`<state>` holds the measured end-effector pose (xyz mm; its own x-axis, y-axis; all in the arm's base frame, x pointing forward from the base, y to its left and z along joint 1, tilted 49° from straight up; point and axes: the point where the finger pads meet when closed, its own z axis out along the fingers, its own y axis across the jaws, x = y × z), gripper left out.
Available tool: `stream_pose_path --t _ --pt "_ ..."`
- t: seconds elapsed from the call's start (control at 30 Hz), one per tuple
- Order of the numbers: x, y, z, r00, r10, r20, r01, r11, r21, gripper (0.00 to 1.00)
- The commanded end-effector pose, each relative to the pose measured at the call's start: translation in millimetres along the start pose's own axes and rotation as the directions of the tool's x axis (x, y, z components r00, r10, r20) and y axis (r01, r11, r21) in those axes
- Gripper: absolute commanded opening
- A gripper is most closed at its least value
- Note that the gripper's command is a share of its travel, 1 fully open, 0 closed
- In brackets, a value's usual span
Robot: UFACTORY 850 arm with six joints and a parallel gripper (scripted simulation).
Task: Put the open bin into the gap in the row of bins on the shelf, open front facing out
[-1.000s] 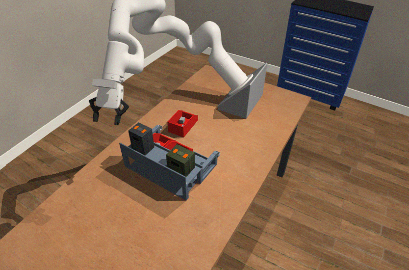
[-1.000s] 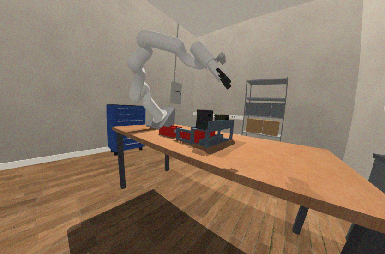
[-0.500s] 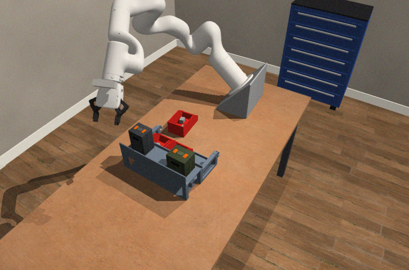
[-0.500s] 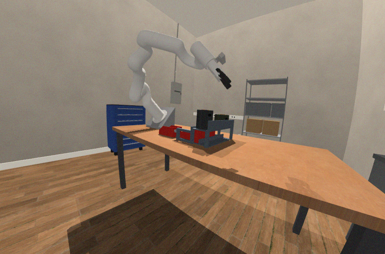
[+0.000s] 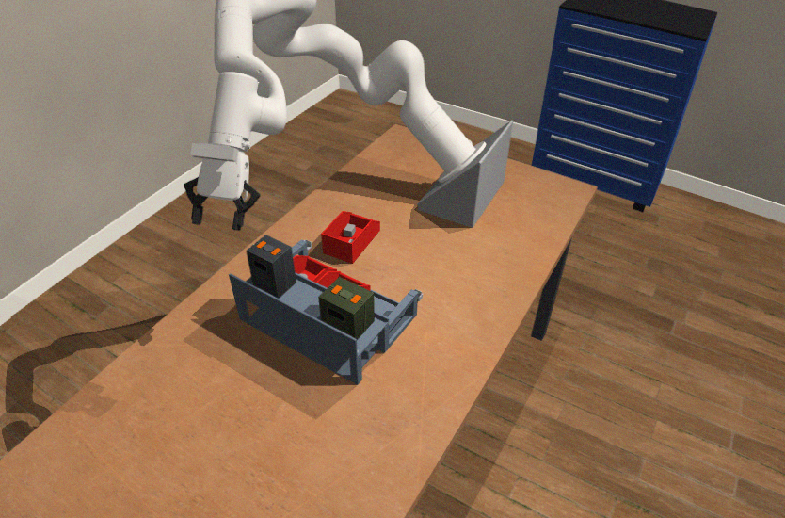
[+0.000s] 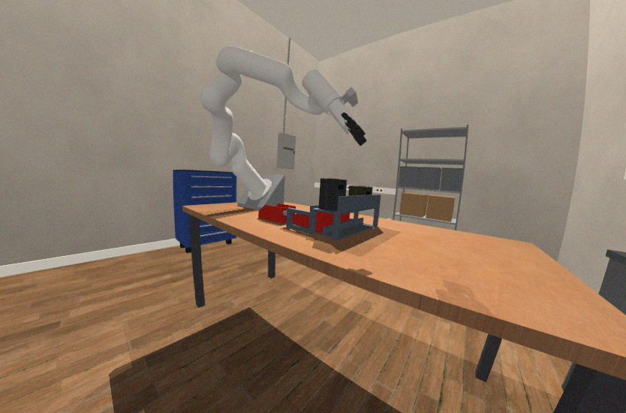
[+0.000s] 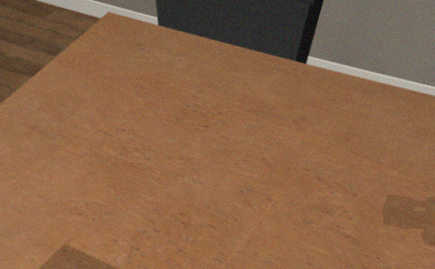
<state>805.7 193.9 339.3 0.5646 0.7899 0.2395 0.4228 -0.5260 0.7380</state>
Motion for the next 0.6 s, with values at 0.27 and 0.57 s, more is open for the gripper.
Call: stream_pose_path --t 0.27,0.57 --pt "-13.5 -7.5 -13.9 1.000 0.002 -0.008 -0.002 1.000 -0.006 1.00" --pt "-41.1 -23.0 -38.4 1.000 0.002 -0.009 -0.002 1.000 -0.006 1.00"
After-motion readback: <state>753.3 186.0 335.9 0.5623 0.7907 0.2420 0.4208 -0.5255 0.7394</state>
